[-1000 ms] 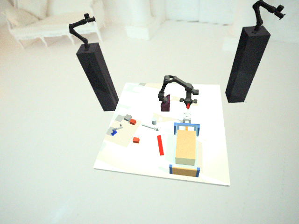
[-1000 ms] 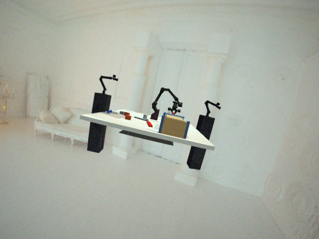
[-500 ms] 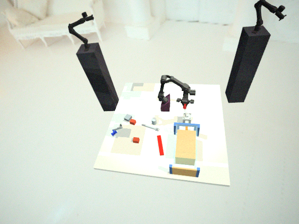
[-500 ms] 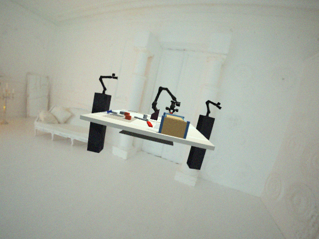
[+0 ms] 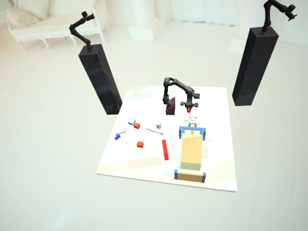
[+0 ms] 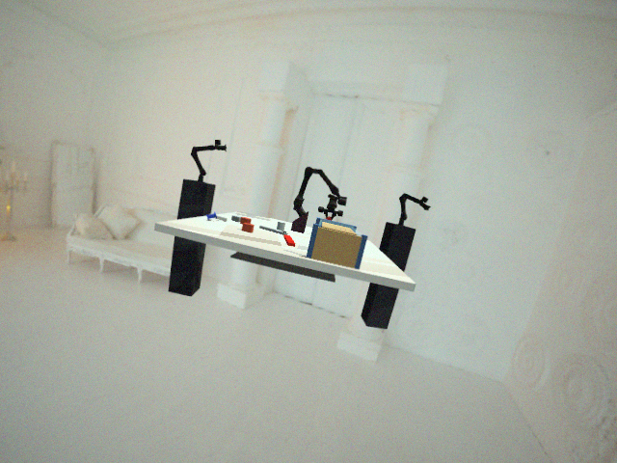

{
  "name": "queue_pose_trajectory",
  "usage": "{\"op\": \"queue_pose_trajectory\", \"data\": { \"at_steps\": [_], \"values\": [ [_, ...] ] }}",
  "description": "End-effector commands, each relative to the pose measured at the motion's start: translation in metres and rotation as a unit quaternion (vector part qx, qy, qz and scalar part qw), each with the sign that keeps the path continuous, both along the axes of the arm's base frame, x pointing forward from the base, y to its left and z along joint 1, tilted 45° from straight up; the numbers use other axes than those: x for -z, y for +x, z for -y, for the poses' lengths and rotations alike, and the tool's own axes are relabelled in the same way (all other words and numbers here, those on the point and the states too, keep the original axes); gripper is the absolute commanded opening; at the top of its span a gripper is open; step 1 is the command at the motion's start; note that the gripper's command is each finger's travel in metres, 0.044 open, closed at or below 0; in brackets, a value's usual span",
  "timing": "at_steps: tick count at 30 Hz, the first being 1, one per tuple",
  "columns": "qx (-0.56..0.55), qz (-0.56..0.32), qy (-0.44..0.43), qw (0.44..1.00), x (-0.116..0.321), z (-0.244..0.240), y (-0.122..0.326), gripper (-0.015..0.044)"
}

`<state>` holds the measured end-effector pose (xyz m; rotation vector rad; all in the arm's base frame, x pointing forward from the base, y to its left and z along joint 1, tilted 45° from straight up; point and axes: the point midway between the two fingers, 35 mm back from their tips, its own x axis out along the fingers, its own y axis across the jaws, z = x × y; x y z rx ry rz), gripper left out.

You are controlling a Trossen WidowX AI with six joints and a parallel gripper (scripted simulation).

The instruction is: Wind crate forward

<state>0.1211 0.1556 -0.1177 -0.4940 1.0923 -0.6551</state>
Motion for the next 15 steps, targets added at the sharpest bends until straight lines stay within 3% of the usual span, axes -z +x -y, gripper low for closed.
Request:
{"op": "queue_pose_trajectory", "data": {
  "at_steps": [1, 15],
  "values": [
    [-0.004, 0.007, -0.019, 1.0, -0.009, 0.013, 0.007, 0.0],
    [-0.004, 0.007, -0.019, 1.0, -0.018, 0.025, 0.018, 0.0]
  ]
}}
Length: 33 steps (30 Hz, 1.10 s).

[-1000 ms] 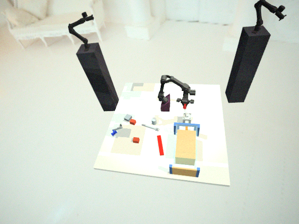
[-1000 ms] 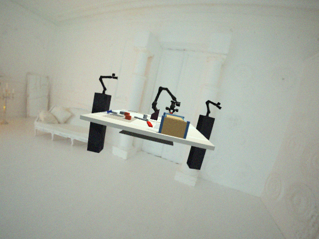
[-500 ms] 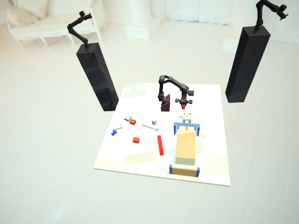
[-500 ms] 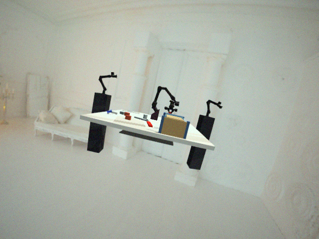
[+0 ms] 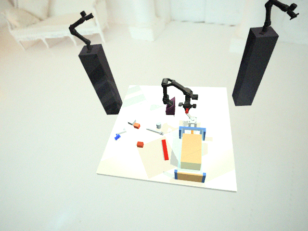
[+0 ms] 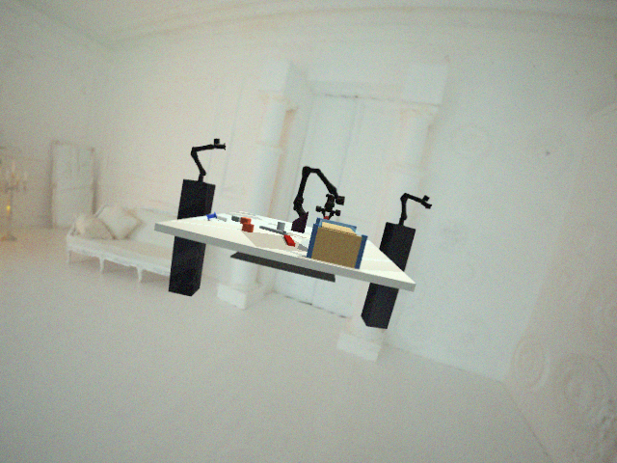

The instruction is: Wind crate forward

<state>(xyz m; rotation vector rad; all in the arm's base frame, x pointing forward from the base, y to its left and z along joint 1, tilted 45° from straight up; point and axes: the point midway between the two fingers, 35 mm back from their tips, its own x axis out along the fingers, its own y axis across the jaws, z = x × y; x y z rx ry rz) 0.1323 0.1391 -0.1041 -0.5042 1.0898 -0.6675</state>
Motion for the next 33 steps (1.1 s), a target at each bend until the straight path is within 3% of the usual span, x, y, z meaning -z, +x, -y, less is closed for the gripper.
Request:
{"op": "queue_pose_trajectory", "data": {
  "at_steps": [1, 33],
  "values": [
    [-0.006, 0.007, -0.012, 1.0, -0.005, 0.009, 0.008, 0.0],
    [-0.006, 0.009, -0.014, 1.0, -0.02, 0.03, 0.041, 0.0]
  ]
}}
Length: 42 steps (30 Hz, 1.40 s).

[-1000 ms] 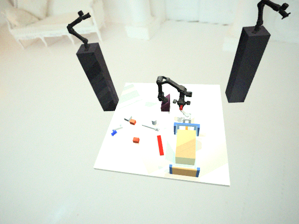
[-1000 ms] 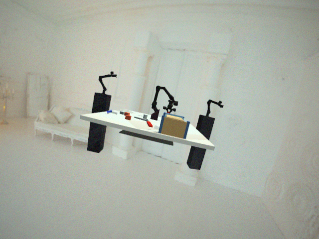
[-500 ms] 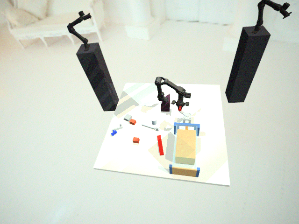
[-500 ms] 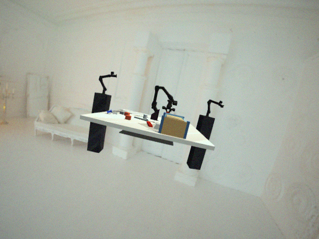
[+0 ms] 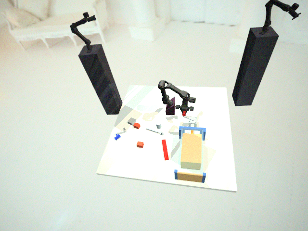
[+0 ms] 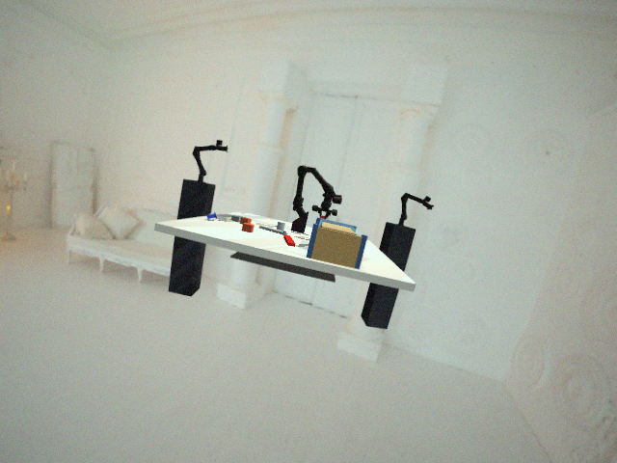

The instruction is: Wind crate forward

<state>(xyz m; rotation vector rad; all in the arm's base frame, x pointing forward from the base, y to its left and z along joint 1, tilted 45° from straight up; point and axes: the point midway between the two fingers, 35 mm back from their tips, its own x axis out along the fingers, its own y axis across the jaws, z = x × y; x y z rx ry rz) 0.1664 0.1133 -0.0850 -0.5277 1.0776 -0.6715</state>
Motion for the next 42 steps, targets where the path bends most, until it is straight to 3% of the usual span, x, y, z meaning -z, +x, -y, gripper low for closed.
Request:
{"op": "queue_pose_trajectory", "data": {
  "at_steps": [1, 42],
  "values": [
    [-0.001, 0.007, -0.003, 1.0, -0.001, 0.005, 0.009, 0.0],
    [-0.001, 0.009, -0.004, 1.0, -0.004, 0.015, 0.061, 0.0]
  ]
}}
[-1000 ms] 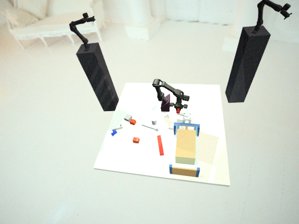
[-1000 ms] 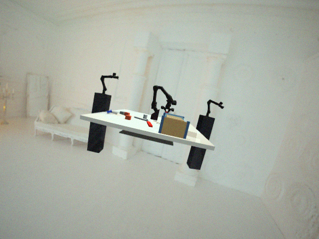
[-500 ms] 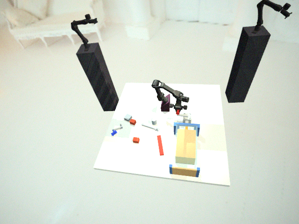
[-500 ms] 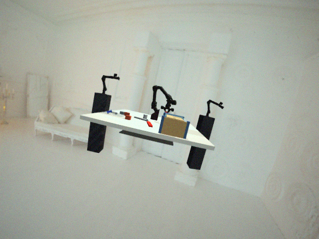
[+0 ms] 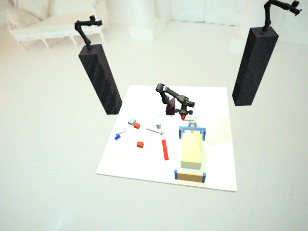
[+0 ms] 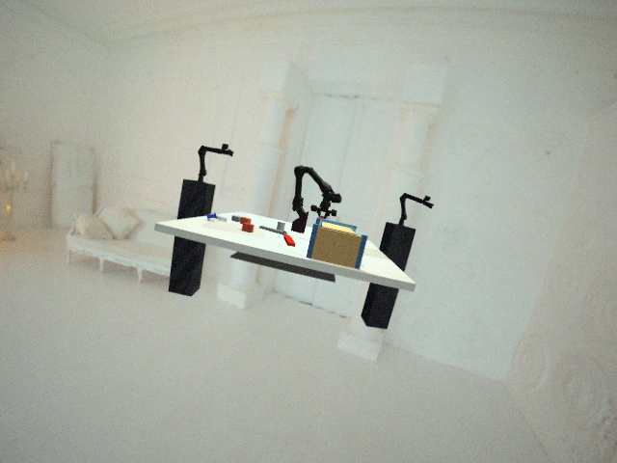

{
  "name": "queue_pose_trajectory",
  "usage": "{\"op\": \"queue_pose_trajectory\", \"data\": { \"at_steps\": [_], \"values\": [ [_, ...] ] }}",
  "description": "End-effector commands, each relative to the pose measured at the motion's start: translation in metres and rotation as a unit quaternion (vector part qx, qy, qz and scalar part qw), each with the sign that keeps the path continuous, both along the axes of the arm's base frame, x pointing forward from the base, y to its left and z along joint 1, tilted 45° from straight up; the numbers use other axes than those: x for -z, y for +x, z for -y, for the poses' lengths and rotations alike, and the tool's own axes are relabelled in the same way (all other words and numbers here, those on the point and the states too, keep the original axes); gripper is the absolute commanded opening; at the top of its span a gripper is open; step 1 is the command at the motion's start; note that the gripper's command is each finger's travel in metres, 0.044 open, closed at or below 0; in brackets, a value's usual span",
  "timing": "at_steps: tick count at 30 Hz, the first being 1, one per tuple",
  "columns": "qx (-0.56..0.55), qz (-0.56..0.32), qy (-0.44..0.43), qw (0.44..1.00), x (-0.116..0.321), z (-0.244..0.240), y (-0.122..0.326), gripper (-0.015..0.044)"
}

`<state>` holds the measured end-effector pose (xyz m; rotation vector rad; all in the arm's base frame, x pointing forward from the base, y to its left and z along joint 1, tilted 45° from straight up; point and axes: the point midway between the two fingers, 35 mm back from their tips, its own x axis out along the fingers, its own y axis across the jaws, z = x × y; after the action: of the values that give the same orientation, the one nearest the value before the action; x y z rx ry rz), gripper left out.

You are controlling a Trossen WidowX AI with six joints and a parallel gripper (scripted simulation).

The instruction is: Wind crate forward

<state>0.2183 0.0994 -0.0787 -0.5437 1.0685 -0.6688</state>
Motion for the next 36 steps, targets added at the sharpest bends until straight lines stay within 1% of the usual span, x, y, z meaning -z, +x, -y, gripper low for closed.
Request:
{"op": "queue_pose_trajectory", "data": {
  "at_steps": [1, 36],
  "values": [
    [0.005, 0.009, 0.003, 1.0, 0.002, 0.001, 0.011, 0.0],
    [0.005, 0.01, 0.003, 1.0, 0.015, -0.007, 0.053, 0.0]
  ]
}}
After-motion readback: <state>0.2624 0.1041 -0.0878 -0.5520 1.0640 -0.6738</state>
